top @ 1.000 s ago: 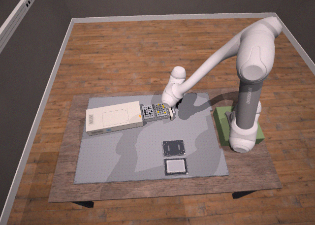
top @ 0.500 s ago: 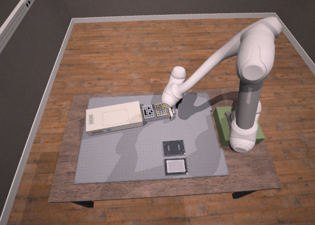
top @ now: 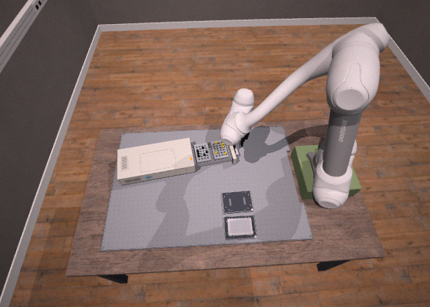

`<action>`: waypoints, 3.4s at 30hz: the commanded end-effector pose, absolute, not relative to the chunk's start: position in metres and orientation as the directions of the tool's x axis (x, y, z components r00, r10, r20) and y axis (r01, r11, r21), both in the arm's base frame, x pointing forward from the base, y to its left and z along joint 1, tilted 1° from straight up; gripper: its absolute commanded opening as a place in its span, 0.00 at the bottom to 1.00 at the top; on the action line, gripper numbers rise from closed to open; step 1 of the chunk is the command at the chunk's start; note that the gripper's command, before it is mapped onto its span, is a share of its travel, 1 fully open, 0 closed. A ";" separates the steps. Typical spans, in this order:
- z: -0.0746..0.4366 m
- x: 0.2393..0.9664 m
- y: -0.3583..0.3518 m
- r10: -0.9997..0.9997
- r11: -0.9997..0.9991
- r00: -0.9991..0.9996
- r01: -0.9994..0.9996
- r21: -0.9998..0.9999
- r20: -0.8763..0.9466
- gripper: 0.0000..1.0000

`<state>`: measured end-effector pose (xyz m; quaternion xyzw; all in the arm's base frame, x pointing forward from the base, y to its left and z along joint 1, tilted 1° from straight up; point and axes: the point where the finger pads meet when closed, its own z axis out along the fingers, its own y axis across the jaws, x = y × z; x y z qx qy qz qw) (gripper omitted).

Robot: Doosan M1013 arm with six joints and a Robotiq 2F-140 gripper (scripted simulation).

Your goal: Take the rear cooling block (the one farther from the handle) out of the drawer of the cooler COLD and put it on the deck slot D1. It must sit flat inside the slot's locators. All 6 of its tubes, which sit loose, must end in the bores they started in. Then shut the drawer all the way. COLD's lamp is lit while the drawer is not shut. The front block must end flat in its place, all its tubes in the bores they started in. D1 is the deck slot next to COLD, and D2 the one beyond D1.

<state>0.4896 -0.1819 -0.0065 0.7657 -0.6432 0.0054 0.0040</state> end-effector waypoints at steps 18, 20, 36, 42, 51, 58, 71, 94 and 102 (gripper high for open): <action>0.017 0.490 -0.182 -0.985 -0.173 0.173 -0.985 -0.002 0.014 0.34; 0.019 0.490 -0.182 -0.985 -0.173 0.173 -0.985 -0.002 0.014 0.34; 0.037 0.491 -0.181 -0.985 -0.173 0.173 -0.985 -0.002 0.014 0.34; 0.045 0.491 -0.181 -0.985 -0.173 0.173 -0.985 -0.002 0.014 0.34; 0.057 0.491 -0.181 -0.985 -0.173 0.173 -0.985 -0.002 0.014 0.34; 0.064 0.491 -0.181 -0.985 -0.173 0.173 -0.985 -0.002 0.014 0.34; 0.079 0.491 -0.181 -0.985 -0.173 0.173 -0.985 -0.002 0.014 0.34; 0.090 0.535 -0.173 -0.985 -0.173 0.173 -0.985 -0.002 0.014 0.66; 0.089 0.570 -0.166 -0.985 -0.173 0.173 -0.985 -0.002 0.014 0.66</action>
